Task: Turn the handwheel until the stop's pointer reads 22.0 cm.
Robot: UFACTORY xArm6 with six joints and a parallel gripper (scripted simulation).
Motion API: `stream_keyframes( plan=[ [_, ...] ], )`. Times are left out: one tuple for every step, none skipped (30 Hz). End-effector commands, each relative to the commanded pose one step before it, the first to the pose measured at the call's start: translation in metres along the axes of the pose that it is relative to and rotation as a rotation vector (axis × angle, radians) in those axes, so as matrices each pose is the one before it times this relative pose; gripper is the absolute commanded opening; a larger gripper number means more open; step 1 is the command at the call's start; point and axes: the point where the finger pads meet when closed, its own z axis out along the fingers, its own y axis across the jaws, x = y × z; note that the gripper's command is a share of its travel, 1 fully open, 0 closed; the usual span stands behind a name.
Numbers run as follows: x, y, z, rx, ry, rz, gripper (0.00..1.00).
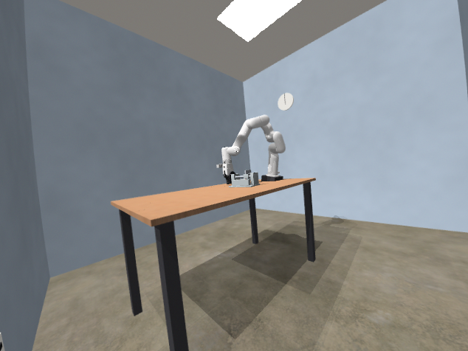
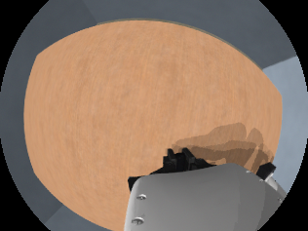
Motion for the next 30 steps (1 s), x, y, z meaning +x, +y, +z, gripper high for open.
stream_keyframes(
  plan=[
    [0.00076, -0.01089, -0.00424, 0.00577, 0.00349, -0.00151, 0.06],
    [0.00001, -0.00197, -0.00093, 0.00001, -0.00001, 0.00000, 0.06],
    [0.00000, -0.00196, -0.00093, 0.00000, 0.00000, 0.00000, 0.06],
    [0.00000, -0.00194, -0.00100, -0.00001, 0.00001, 0.00000, 0.06],
    [0.00000, -0.00194, -0.00136, 0.00001, -0.00001, 0.00000, 0.06],
    [0.00000, -0.00192, -0.00137, -0.00001, 0.00001, 0.00000, 0.06],
    [0.00000, -0.00187, -0.00160, 0.00000, 0.00000, 0.00000, 0.06],
    [0.00000, -0.00181, -0.00183, 0.00000, -0.00001, 0.00000, 0.06],
    [0.00000, 0.00000, 0.00000, 0.00000, 0.00000, 0.00000, 0.06],
    [0.00000, 0.00000, 0.00000, 0.00000, 0.00000, 0.00000, 0.06],
    [0.00000, -0.00176, -0.00185, -0.00001, 0.00002, 0.00001, 0.06],
    [0.00000, -0.00143, -0.00204, 0.00001, -0.00002, -0.00001, 0.06],
    [0.00000, -0.00141, -0.00205, -0.00001, 0.00001, 0.00000, 0.06],
    [0.00000, -0.00119, -0.00217, 0.00000, 0.00000, 0.00000, 0.06],
    [0.00000, -0.00103, -0.00225, 0.00000, 0.00000, 0.00000, 0.06],
    [0.00000, -0.00099, -0.00226, -0.00001, 0.00002, 0.00001, 0.06],
    [0.00000, -0.00065, -0.00245, 0.00001, -0.00002, -0.00001, 0.06],
    [0.00000, -0.00063, -0.00245, -0.00001, 0.00001, 0.00000, 0.06],
    [0.00000, -0.00039, -0.00258, 0.00000, 0.00000, 0.00000, 0.06],
    [0.00000, -0.00022, -0.00266, 0.00000, 0.00000, 0.00000, 0.06],
    [0.00000, -0.00008, -0.00267, -0.00001, 0.00001, 0.00000, 0.06],
    [0.00000, 0.00025, -0.00272, 0.00001, -0.00001, 0.00000, 0.06],
    [0.00000, 0.00027, -0.00270, -0.00001, 0.00001, 0.00000, 0.06],
    [0.00000, 0.00062, -0.00235, 0.00001, -0.00001, 0.00000, 0.06],
    [0.00000, 0.00064, -0.00232, 0.00000, 0.00000, 0.00000, 0.06],
    [0.00000, 0.00000, 0.00000, 0.00000, 0.00000, 0.00000, 0.06],
    [0.00000, 0.00000, 0.00000, 0.00000, 0.00000, 0.00000, 0.06],
    [0.00000, 0.00076, -0.00219, 0.00000, 0.00000, 0.00000, 0.06],
    [0.00000, 0.00094, -0.00200, 0.00000, 0.00000, 0.00000, 0.06],
    [0.00000, 0.00095, -0.00199, 0.00000, 0.00000, 0.00000, 0.06]
  ],
)
